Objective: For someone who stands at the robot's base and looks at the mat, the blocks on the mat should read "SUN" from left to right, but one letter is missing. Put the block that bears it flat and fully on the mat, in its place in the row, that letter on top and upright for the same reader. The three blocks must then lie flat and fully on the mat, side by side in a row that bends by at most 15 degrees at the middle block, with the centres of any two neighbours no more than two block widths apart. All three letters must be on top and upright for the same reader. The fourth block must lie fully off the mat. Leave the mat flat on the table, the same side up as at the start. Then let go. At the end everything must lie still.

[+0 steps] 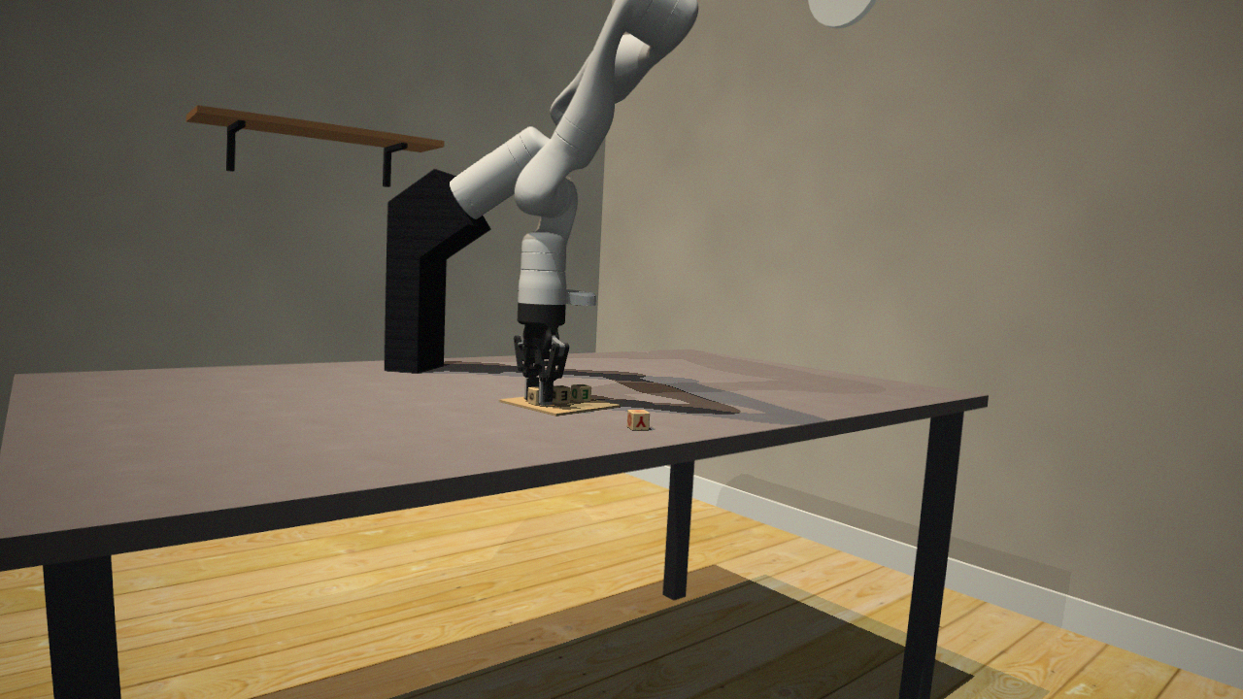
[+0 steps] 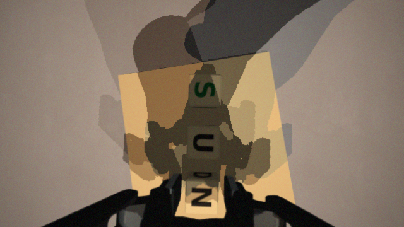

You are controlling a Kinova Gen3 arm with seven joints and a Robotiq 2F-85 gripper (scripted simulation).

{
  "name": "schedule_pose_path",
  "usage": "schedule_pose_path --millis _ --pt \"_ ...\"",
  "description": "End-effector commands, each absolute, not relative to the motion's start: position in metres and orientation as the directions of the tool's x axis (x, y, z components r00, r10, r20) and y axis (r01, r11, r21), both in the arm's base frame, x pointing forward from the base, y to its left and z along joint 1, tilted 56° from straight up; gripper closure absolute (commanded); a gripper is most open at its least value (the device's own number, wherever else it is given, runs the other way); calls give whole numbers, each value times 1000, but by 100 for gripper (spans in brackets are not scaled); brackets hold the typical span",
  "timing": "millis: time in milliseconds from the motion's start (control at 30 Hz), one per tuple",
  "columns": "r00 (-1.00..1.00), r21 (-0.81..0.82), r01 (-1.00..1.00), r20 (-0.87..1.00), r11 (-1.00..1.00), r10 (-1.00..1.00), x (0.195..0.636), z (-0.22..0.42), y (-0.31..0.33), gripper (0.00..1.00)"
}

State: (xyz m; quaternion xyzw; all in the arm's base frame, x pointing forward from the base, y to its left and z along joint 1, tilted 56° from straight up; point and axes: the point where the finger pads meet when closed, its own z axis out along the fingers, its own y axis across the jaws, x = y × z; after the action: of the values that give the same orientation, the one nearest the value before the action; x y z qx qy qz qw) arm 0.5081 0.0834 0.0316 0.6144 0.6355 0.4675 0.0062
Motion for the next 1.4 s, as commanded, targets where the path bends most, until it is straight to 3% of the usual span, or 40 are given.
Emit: schedule_pose_path --millis 0,1133,1167,1367 --pt "-244 602 775 566 -193 787 508 32 83 59" --pt "-244 602 775 566 -193 787 456 82 30 59" --pt "-244 602 775 566 -193 787 456 82 30 0" --pt "-244 602 775 566 -193 787 456 82 30 0"
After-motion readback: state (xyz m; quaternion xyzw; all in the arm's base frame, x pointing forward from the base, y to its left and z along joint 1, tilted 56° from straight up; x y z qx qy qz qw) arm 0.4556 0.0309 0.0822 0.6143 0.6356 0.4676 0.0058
